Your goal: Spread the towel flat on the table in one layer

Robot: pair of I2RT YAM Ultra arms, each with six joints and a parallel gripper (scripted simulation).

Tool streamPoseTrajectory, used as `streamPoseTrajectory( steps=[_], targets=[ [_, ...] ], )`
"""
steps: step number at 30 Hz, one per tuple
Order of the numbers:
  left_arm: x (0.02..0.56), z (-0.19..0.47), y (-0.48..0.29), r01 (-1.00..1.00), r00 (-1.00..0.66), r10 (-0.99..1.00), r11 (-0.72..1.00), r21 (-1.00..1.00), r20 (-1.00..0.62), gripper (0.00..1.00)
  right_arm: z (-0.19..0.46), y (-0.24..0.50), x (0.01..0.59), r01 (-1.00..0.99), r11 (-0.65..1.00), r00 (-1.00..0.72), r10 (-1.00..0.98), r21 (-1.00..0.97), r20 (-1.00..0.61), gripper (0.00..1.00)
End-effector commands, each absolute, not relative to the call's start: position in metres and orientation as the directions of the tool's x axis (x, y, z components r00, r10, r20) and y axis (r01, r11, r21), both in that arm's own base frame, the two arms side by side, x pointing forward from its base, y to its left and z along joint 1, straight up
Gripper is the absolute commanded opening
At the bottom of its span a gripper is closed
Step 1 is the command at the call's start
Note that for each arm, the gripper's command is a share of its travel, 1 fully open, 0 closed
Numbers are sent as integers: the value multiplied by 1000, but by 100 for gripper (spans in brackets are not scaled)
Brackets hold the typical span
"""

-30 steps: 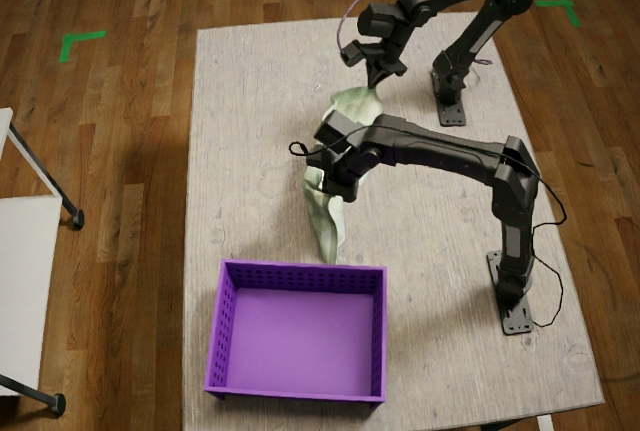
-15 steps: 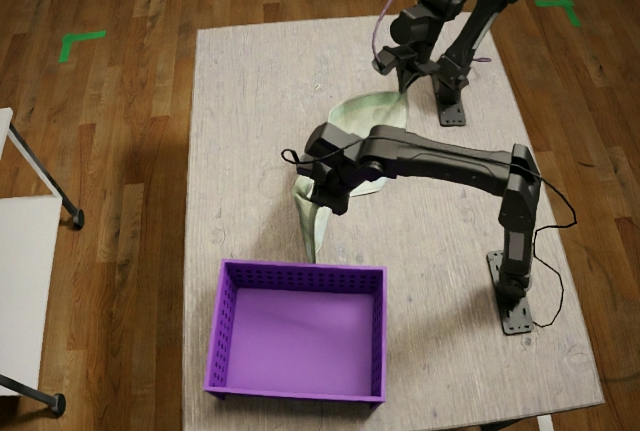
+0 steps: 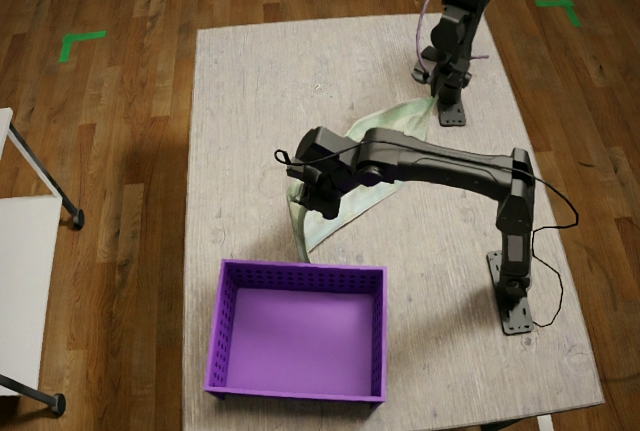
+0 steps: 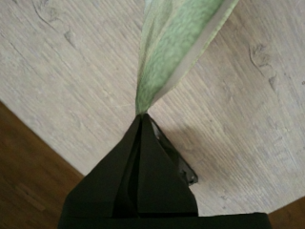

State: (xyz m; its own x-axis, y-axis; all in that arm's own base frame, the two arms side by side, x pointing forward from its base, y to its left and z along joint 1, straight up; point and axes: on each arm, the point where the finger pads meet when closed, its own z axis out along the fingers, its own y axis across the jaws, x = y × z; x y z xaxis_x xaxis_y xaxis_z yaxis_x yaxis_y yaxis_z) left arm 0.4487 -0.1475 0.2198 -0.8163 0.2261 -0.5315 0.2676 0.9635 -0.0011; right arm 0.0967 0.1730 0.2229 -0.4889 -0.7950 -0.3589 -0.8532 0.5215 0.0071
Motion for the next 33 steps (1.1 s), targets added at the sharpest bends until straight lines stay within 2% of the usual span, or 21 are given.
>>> streamPoseTrajectory(
  steps=[1,4,5,7,8,17,33],
  targets=[
    [454,234,-143,279,-807,231,960,-5,-544,0,240,179,82,-883,469,-432,-809,6,-399,0],
    [453,237,-142,279,-802,230,960,-6,-551,0,240,179,82,-883,469,-432,-809,6,-398,0],
    [458,239,-140,279,-800,230,960,-5,-554,0,250,192,74,-915,404,-362,-811,7,-459,0],
    [456,246,-139,279,-792,227,960,-5,-566,0,250,193,73,-916,402,-363,-811,13,-458,0],
    [462,265,-138,279,-749,215,960,-5,-627,0,255,201,63,-945,328,-290,-821,9,-491,0],
    [464,259,-131,277,-738,213,961,1,-640,0,252,215,44,-979,203,-173,-824,5,-539,0],
    [467,264,-130,268,-729,205,964,3,-653,0,251,215,40,-984,178,-152,-828,3,-540,0]
  ],
)
